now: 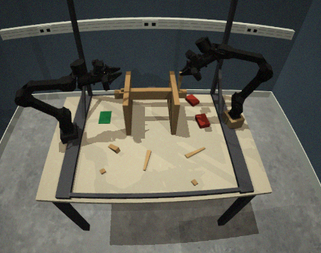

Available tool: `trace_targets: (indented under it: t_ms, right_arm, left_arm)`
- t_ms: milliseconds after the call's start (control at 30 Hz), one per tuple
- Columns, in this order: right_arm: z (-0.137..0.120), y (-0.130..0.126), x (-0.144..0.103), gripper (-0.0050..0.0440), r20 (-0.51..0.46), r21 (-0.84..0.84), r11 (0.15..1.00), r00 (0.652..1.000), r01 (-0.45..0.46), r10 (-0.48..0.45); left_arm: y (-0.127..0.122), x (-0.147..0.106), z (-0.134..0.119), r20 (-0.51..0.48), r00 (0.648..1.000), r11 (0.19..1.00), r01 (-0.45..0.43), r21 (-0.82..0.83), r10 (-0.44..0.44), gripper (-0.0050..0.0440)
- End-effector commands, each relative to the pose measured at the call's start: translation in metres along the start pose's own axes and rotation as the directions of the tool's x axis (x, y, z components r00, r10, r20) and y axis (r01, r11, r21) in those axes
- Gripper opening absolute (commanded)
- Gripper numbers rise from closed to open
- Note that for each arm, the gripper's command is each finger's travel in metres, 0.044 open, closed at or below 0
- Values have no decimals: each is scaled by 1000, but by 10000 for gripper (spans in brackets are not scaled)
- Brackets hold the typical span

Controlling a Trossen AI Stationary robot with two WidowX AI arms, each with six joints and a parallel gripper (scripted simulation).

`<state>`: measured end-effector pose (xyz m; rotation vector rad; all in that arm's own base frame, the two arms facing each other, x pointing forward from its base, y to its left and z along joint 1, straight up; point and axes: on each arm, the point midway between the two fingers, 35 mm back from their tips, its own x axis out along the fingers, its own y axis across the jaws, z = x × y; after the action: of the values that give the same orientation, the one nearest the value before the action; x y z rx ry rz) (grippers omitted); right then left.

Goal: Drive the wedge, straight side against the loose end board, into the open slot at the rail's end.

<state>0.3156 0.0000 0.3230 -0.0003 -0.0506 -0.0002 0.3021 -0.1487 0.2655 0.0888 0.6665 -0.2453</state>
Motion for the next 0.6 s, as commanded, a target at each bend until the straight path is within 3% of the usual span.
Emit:
trace_targets:
  t_ms: [0,567]
  right_arm:
    - [12,0,0,187,24,4,1000,1000,-3,3]
    - [12,0,0,187,24,4,1000,1000,-3,3]
  left_arm:
    - [0,-4,3,21,1000,1000,5,-4,-5,10]
    - [0,4,-7,14,1000,1000,4,-2,-4,10]
